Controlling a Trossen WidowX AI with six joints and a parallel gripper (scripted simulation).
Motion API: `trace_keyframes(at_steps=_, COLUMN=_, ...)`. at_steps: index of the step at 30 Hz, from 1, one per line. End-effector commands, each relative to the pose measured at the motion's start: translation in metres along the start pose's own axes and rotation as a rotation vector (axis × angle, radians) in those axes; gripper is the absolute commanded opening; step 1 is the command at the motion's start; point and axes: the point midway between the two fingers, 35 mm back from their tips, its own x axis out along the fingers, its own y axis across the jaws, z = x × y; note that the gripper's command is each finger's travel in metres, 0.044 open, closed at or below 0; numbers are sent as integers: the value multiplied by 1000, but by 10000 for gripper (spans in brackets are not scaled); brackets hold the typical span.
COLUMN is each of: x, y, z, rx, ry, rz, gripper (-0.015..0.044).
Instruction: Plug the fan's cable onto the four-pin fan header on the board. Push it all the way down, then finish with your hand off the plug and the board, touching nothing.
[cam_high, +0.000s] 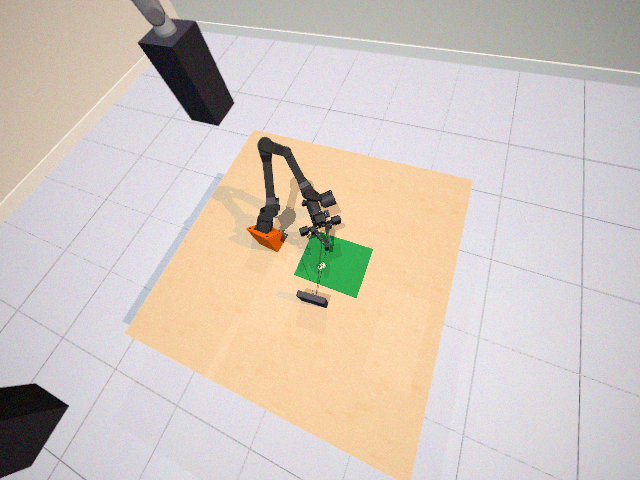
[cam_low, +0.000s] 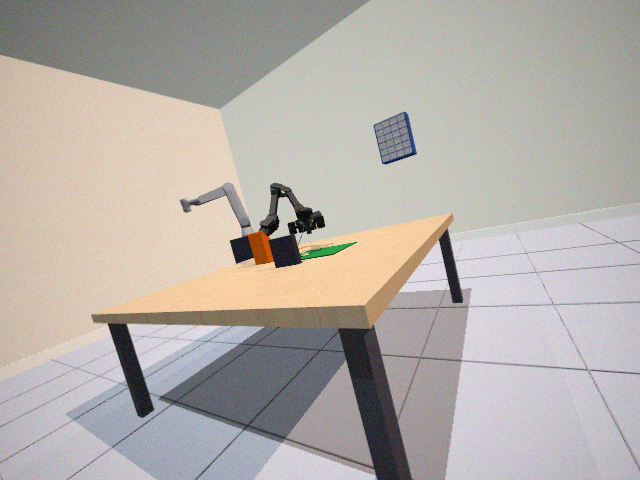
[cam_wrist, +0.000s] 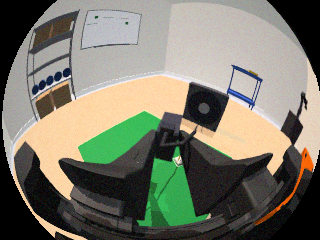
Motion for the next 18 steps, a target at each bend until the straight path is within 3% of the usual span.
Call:
trace_keyframes(at_steps=1, x=0, y=1, z=-2, rx=6, ry=-7, rz=-1, gripper=0)
trace_keyframes(at_steps=18, x=0, y=2, z=-18, rx=7, ry=-6, rz=-1, gripper=0)
